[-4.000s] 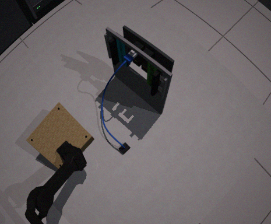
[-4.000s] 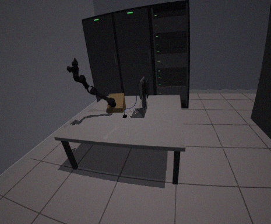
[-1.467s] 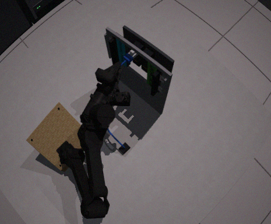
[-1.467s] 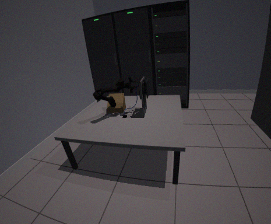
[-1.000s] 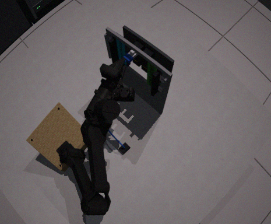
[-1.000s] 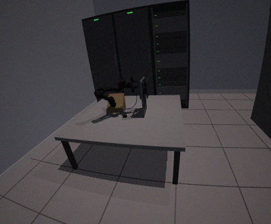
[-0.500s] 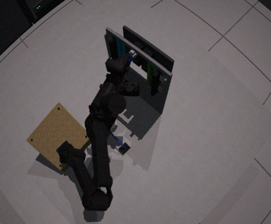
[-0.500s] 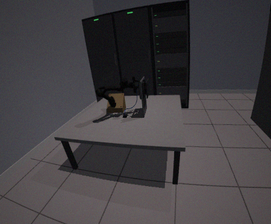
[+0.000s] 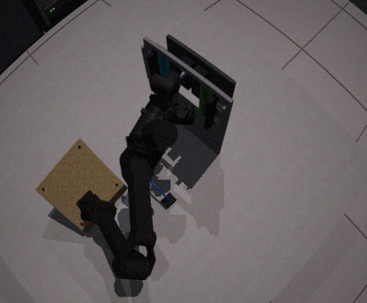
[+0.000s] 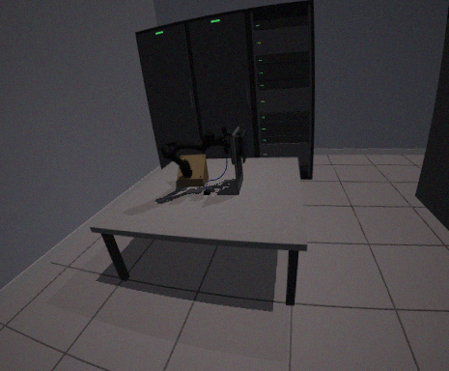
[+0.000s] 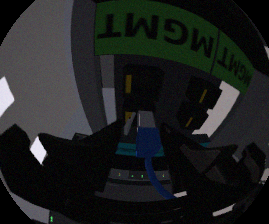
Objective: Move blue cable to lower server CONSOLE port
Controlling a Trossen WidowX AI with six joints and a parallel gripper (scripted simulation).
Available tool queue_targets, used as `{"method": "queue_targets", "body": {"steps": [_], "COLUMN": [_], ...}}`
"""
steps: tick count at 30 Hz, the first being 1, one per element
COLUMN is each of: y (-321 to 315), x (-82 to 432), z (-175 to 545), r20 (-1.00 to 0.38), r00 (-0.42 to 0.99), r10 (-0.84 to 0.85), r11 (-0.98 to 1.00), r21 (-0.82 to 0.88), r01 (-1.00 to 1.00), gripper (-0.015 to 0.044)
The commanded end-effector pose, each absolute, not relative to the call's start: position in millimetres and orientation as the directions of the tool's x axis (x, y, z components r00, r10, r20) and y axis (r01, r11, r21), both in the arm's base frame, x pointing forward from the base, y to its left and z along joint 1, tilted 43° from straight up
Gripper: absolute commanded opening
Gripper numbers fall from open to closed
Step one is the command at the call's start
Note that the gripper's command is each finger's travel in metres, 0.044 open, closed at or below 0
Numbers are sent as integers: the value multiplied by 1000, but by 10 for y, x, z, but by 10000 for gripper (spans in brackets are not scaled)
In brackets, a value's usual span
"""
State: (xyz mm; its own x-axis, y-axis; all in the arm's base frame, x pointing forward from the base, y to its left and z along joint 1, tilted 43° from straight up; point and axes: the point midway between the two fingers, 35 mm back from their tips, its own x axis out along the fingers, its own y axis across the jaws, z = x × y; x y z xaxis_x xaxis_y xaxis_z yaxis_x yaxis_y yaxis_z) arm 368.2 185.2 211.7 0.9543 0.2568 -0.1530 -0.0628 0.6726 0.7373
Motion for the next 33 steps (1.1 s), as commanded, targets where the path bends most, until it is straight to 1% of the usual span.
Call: {"method": "queue_targets", "body": {"steps": [1,25,33], "y": [1852,1852,1853], "x": [3679,3679,3698], "z": [2117,2117,2110], "r20": [-153,-153,-157], "r00": [954,954,953], "r10": [257,257,259], "r11": [673,673,677], "r21": [737,737,733], "r01": [-63,-63,-63], "gripper": [160,0,0]}}
